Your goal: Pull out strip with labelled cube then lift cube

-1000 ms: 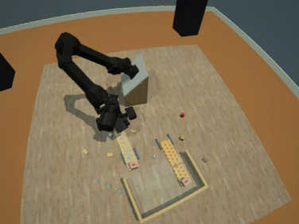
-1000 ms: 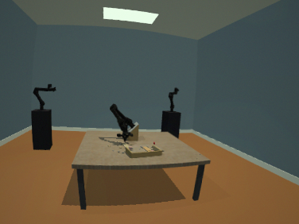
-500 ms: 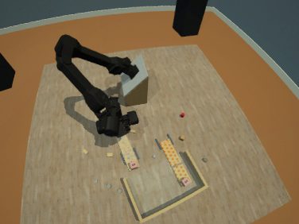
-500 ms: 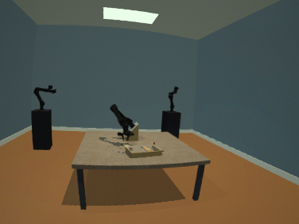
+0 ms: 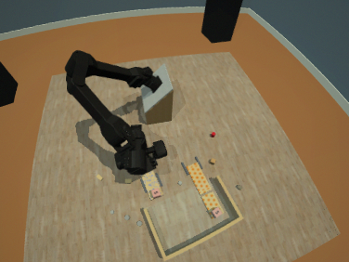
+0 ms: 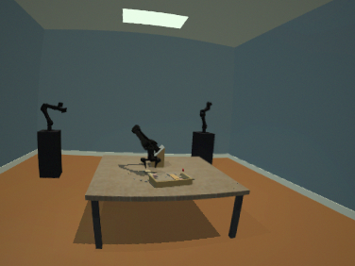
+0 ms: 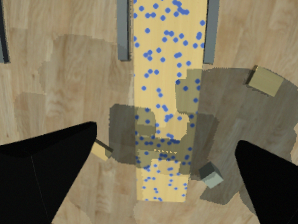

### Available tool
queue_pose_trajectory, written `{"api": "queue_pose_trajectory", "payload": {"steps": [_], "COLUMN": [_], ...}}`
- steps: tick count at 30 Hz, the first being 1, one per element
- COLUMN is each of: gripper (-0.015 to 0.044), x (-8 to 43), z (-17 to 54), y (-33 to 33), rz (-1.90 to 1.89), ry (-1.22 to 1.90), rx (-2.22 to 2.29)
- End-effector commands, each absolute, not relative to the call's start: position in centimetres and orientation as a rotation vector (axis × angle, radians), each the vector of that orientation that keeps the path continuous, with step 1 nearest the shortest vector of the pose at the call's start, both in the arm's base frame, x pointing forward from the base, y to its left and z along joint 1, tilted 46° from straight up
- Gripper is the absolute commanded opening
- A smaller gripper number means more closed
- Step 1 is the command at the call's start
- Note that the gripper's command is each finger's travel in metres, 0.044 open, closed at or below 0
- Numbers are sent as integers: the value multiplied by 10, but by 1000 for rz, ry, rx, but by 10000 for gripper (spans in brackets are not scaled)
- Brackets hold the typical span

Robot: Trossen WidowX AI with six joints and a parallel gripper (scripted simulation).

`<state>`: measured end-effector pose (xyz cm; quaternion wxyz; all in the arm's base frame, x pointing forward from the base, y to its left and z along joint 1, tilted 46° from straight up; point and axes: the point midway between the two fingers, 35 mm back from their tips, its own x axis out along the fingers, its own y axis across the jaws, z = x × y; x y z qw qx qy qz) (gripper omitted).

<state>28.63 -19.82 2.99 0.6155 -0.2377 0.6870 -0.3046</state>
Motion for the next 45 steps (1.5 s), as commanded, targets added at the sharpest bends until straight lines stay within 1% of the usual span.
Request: {"api": "queue_pose_trajectory", "payload": {"steps": [1, 31, 38, 45], "gripper": [440, 440, 256, 250], "x": [302, 413, 413, 412], "z": [29, 23, 17, 9], "y": [-198, -197, -204, -212], "rz": [-706, -707, -707, -707], "ry": [1583, 1577, 1577, 1577], "rx": [-549, -546, -546, -546]}}
